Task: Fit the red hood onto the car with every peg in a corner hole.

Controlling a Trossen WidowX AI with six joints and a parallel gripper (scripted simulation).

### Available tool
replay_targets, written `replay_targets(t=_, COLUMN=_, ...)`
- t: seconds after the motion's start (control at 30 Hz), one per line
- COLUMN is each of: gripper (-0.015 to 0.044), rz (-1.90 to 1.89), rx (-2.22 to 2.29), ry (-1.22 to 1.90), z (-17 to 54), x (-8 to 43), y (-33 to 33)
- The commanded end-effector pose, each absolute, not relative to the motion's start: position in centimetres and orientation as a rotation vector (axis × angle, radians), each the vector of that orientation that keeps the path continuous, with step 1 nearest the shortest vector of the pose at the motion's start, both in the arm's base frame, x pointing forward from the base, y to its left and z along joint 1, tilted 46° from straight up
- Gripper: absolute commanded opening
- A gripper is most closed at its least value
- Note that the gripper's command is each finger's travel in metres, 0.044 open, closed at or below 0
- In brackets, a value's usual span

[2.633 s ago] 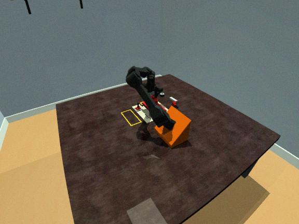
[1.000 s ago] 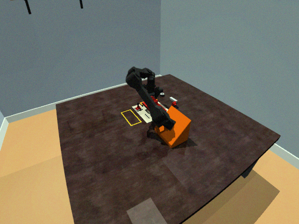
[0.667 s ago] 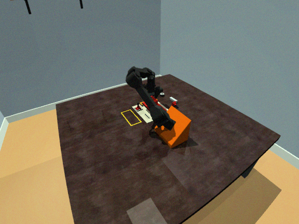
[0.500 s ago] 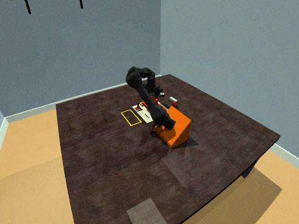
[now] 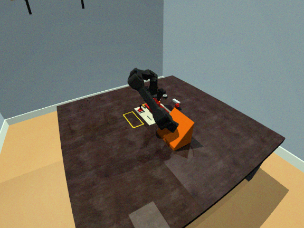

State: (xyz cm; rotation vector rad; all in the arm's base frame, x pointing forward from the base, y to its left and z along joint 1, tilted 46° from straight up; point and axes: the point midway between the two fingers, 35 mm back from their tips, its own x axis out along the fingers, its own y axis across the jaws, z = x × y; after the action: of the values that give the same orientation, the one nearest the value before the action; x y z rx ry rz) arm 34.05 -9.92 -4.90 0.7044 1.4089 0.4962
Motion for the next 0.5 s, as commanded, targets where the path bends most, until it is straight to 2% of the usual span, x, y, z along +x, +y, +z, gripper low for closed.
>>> replay_targets(t=0.0, gripper=0.0, rz=0.495, rx=0.709, ry=1.408, z=-5.02, x=34.07, y=-9.78)
replay_targets(t=0.47, gripper=0.0, rz=0.495, rx=0.71, ry=1.408, z=-5.43, x=34.13, y=-9.37)
